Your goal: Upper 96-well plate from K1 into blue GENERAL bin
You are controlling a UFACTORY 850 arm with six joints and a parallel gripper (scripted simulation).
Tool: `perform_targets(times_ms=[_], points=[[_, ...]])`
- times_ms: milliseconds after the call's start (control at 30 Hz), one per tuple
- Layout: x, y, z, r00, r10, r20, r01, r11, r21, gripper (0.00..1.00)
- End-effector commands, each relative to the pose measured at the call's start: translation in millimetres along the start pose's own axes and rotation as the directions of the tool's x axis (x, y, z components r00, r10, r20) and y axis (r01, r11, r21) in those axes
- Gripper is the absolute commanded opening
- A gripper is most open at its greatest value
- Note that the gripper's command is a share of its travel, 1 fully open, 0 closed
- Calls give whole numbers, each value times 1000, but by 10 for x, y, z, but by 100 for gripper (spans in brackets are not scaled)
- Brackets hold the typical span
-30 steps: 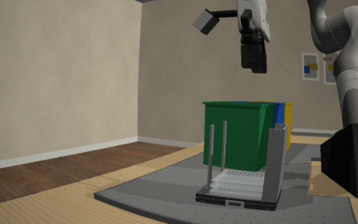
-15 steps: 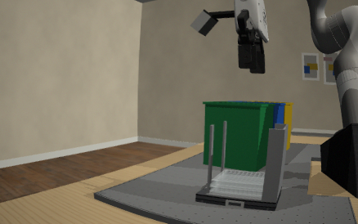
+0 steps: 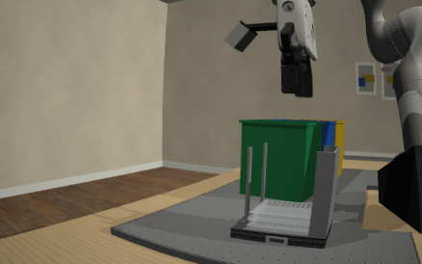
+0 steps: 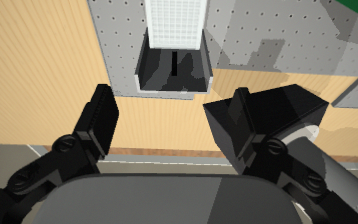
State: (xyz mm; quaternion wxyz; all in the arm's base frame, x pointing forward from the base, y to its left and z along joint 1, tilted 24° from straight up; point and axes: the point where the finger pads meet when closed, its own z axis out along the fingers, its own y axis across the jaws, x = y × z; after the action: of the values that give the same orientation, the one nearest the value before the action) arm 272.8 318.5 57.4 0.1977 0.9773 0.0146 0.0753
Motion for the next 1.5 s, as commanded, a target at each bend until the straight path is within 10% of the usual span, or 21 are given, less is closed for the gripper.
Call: perform_targets(times_ms=[0, 1467], points=[[6, -7, 73, 1000, 0, -1, 0, 1000, 2, 100], [6, -7, 707, 1000, 0, -1, 0, 1000, 1, 100]])
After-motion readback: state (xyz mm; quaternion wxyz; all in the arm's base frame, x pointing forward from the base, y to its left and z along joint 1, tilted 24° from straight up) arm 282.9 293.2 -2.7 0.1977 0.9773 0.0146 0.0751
